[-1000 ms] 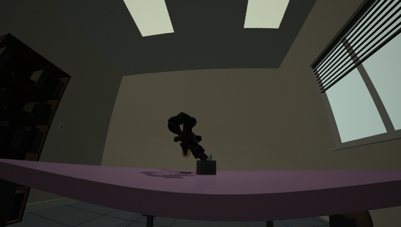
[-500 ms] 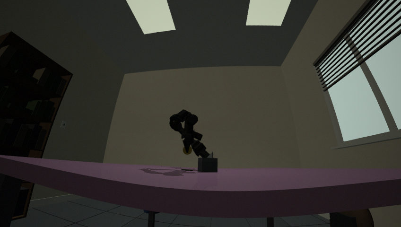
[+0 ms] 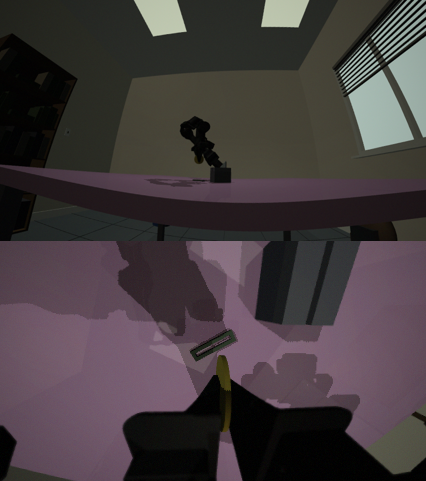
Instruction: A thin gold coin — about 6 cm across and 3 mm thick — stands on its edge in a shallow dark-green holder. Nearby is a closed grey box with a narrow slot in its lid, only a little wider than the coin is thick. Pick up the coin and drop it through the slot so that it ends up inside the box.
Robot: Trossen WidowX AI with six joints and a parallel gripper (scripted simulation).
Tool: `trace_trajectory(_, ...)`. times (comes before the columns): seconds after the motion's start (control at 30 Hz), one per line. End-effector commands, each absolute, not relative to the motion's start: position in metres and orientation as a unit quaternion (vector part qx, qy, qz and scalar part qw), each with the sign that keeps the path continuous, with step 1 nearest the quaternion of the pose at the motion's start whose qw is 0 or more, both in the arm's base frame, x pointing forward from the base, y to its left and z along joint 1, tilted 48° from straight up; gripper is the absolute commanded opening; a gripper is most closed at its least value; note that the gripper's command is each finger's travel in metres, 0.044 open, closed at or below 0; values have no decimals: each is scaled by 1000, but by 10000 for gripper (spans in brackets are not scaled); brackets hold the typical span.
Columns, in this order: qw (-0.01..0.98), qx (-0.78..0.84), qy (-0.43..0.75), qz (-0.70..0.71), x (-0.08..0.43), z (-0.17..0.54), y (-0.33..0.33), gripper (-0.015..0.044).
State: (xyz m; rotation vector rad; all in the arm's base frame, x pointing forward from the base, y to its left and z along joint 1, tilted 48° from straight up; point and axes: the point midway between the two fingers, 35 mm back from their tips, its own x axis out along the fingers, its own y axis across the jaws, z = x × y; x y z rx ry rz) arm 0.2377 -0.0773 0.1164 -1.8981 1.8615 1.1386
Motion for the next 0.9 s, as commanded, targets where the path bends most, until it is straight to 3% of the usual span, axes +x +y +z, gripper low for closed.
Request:
trace_trajectory(0.0,119,-652,634,399,238,116,-77,0)
trace_trajectory(0.87,126,-654,630,399,270,77,-42,0)
